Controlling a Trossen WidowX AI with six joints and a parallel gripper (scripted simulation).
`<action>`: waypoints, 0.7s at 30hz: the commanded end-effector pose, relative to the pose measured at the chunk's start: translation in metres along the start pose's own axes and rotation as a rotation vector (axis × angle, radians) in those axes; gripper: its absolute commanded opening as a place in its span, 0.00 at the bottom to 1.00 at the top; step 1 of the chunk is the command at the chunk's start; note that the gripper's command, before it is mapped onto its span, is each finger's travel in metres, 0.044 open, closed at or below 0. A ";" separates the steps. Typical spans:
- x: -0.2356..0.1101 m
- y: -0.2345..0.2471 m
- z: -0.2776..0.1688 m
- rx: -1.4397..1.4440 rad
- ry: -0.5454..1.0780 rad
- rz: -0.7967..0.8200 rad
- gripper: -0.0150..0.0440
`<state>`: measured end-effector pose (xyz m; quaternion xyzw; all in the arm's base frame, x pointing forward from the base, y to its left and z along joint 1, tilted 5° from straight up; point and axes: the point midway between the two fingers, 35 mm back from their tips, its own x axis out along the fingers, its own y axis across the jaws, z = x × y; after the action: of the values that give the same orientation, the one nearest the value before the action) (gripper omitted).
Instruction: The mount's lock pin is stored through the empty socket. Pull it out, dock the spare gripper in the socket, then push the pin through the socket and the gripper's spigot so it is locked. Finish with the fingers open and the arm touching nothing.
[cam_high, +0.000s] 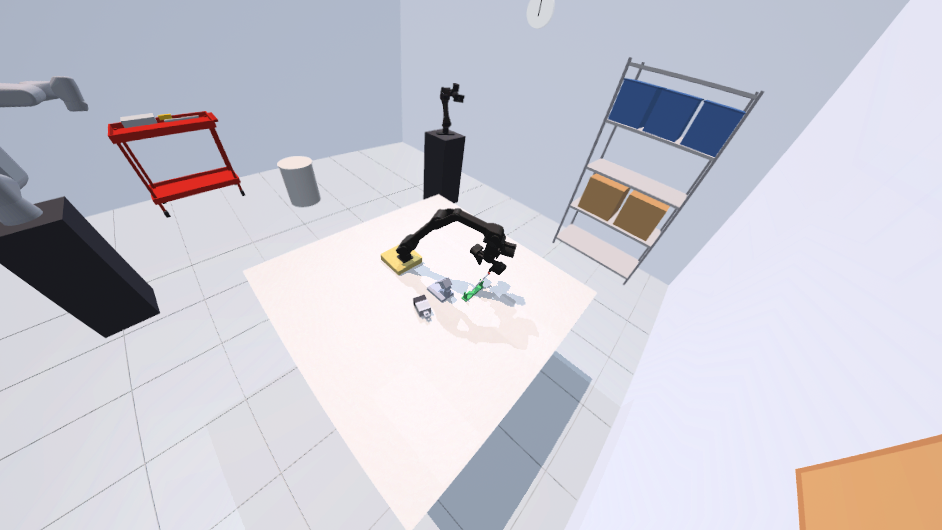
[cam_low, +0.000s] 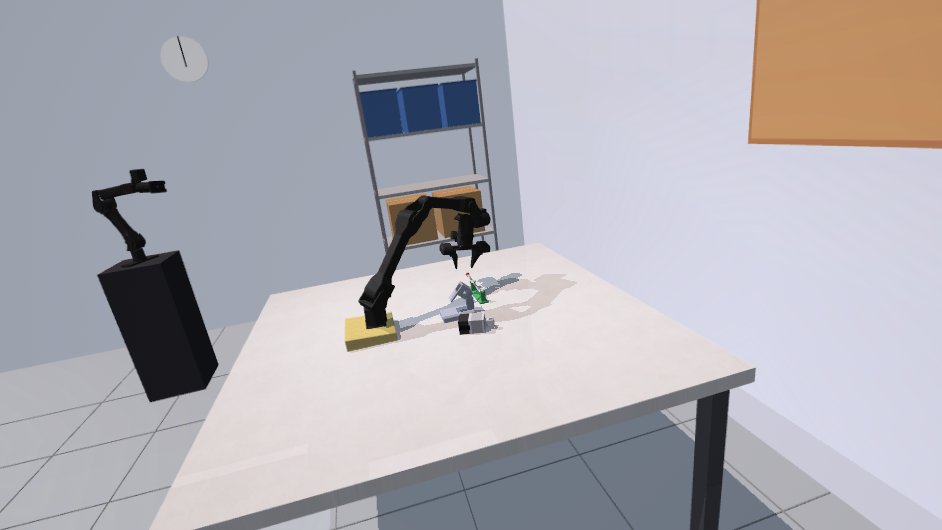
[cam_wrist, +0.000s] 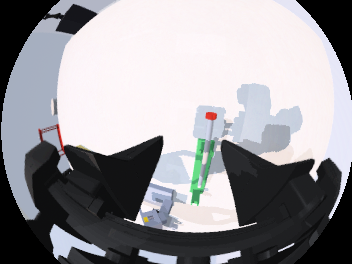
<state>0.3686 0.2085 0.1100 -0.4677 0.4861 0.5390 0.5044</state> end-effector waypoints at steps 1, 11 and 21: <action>-0.018 -0.003 -0.014 -0.008 -0.014 -0.037 0.68; -0.063 -0.006 -0.051 -0.030 -0.038 -0.137 0.56; 0.003 -0.014 -0.062 -0.030 -0.038 -0.137 0.56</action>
<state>0.3856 0.1501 0.1232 -0.4985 0.4315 0.5165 0.5464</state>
